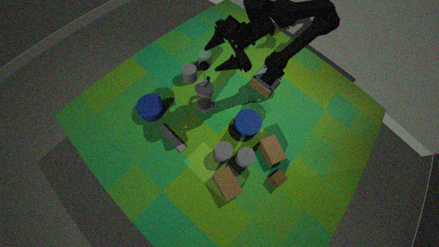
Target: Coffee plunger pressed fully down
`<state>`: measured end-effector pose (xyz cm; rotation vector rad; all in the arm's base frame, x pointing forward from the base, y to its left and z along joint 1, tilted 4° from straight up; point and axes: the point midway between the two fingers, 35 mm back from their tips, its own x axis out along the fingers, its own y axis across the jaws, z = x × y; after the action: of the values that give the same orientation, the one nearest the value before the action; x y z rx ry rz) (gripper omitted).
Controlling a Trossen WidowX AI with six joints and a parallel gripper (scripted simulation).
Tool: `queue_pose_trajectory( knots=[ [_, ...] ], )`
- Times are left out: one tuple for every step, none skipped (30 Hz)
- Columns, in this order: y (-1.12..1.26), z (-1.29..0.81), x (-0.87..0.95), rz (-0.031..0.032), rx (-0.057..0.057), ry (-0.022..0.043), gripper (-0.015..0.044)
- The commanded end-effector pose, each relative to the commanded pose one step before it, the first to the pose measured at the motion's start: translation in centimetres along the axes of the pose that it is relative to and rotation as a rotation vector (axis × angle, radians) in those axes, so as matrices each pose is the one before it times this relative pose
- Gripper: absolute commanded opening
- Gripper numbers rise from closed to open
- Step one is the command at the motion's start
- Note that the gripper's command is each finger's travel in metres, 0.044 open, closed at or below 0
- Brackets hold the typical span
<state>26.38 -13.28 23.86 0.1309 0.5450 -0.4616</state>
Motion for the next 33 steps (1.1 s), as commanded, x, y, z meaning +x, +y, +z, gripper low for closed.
queue_pose_trajectory(
  knots=[
    [-0.066,-0.467,0.943,-0.00393,-0.005,0.01238,0.044],
    [-0.002,0.001,0.163,-0.00007,0.0,-0.00011,0.044],
    [-0.002,0.0,0.163,-0.00007,0.0,-0.00011,0.044],
    [-0.003,0.0,0.162,-0.00007,0.0,-0.00011,0.044],
    [-0.003,-0.001,0.162,-0.00007,0.0,-0.00011,0.044],
    [-0.003,-0.002,0.161,-0.00007,0.0,-0.00011,0.044],
    [-0.003,-0.003,0.161,-0.00007,0.0,-0.00011,0.044],
    [-0.003,-0.004,0.161,-0.00007,0.0,-0.00011,0.044],
    [-0.003,-0.005,0.161,-0.00007,0.0,-0.00011,0.044],
    [-0.003,-0.006,0.161,-0.00007,0.0,-0.00011,0.044],
    [-0.003,-0.007,0.161,-0.00007,0.0,-0.00011,0.044],
    [-0.003,-0.009,0.16,-0.00007,0.0,-0.00011,0.044],
    [-0.003,-0.012,0.161,-0.00007,0.0,-0.0001,0.044],
    [-0.003,-0.013,0.161,-0.00007,0.0,-0.0001,0.044],
    [-0.003,-0.012,0.131,-0.00006,0.0,-0.00008,0.044],
    [-0.002,-0.007,0.079,-0.00004,0.0,-0.00005,0.044],
    [-0.001,-0.003,0.026,-0.00001,0.0,-0.00002,0.044],
    [0.0,0.0,0.0,0.0,0.0,0.0,0.0414],
    [0.0,0.0,0.0,0.0,0.0,0.0,0.0387],
    [0.0,0.0,0.0,0.0,0.0,0.0,0.0361],
    [0.0,0.0,0.0,0.0,0.0,0.0,0.0335],
    [0.0,0.0,0.0,0.0,0.0,0.0,0.0309],
    [0.0,0.0,0.0,0.0,0.0,0.0,0.0282],
    [0.0,0.0,0.0,0.0,0.0,0.0,0.0256],
    [0.0,0.0,0.0,0.0,0.0,0.0,0.023],
    [0.0,0.0,0.0,0.0,0.0,0.0,0.0204],
    [0.0,0.0,0.0,0.0,0.0,0.0,0.0177],
    [0.0,0.0,0.0,0.0,0.0,0.0,0.0151],
    [0.0,0.0,0.0,0.0,0.0,0.0,0.0127],
    [0.0,0.0,0.0,0.0,0.0,0.0,0.0127],
    [0.0,0.0,0.0,0.0,0.0,0.0,0.0127],
    [0.0,0.0,0.0,0.0,0.0,0.0,0.0127],
    [0.0,0.0,0.0,0.0,0.0,0.0,0.0127]
  ],
)
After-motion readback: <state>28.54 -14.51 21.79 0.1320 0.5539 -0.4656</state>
